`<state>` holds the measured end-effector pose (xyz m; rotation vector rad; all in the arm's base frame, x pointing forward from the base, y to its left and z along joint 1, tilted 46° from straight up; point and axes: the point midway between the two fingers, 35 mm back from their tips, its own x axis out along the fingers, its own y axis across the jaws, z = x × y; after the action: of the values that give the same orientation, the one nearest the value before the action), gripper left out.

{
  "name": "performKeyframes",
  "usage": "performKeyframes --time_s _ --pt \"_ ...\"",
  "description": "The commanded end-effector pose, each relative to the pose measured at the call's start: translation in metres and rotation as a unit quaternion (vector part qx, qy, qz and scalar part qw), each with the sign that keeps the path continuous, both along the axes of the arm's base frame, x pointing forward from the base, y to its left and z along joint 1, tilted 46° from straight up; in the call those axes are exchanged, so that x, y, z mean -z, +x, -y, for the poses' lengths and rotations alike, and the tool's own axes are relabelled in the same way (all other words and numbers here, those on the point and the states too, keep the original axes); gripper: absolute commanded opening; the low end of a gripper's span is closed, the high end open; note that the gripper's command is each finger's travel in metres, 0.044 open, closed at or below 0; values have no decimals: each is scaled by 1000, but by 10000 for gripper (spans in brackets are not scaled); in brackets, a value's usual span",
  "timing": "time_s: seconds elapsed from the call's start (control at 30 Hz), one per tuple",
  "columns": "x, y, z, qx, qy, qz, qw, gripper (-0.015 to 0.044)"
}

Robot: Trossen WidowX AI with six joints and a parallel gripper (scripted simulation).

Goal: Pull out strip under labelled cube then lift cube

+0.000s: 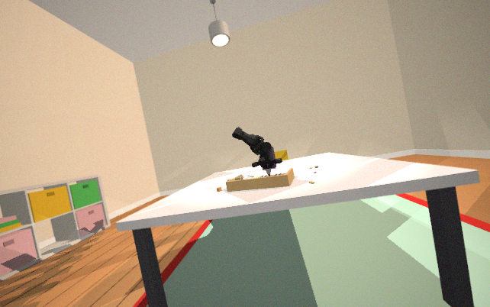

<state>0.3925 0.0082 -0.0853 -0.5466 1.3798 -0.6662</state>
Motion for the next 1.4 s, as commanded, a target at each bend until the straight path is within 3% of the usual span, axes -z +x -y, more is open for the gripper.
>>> performKeyframes --time_s 0.0,1.37 --pt "1 0 1 -2 -2 -1 1000 0" --pt "4 4 3 -2 -2 -1 1000 0"
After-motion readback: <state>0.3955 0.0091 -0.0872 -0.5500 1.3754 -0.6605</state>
